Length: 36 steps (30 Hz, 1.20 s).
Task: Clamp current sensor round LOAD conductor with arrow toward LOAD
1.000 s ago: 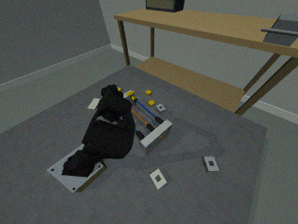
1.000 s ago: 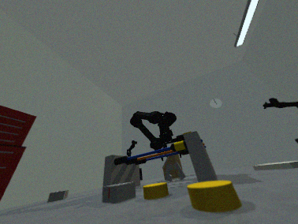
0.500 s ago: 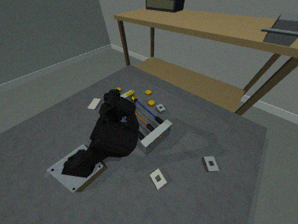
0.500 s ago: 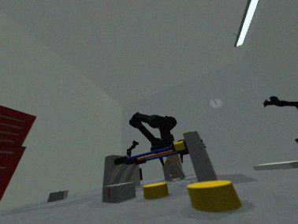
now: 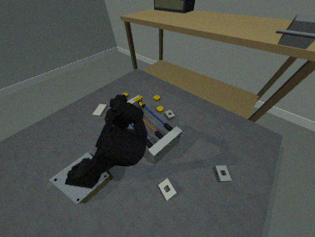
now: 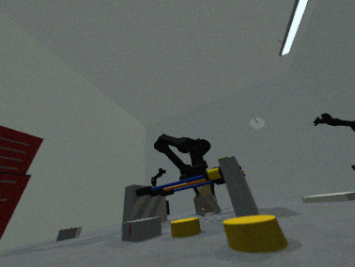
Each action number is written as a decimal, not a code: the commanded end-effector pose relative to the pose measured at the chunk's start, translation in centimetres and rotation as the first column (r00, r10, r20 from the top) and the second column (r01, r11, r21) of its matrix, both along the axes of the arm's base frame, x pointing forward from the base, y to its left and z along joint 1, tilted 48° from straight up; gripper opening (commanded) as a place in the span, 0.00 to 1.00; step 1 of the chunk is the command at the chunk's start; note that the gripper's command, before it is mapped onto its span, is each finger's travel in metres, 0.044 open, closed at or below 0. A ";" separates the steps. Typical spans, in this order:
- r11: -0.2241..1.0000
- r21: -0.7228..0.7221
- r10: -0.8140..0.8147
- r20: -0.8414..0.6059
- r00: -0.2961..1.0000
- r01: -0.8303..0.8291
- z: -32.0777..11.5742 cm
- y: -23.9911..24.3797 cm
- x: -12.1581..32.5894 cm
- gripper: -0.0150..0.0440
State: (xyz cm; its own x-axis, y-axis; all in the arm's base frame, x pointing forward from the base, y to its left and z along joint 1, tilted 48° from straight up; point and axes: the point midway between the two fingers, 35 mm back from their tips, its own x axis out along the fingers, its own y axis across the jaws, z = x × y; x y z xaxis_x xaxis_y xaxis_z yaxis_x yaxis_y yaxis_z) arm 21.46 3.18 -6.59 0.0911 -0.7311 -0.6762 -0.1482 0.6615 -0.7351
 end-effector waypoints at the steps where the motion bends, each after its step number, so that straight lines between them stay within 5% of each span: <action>1: 1.000 0.000 -0.001 0.001 1.000 0.001 0.0 0.0 0.0 0.60; 4: 1.000 0.000 -0.001 0.001 1.000 0.001 0.0 0.0 0.0 0.56; 11: 1.000 0.006 0.002 -0.002 1.000 -0.002 1.5 2.1 0.2 0.25; 27: 1.000 0.000 0.003 -0.006 1.000 -0.003 8.3 9.2 -1.2 0.25; 36: 0.998 0.001 0.057 -0.046 0.997 -0.057 8.6 9.6 -0.6 0.25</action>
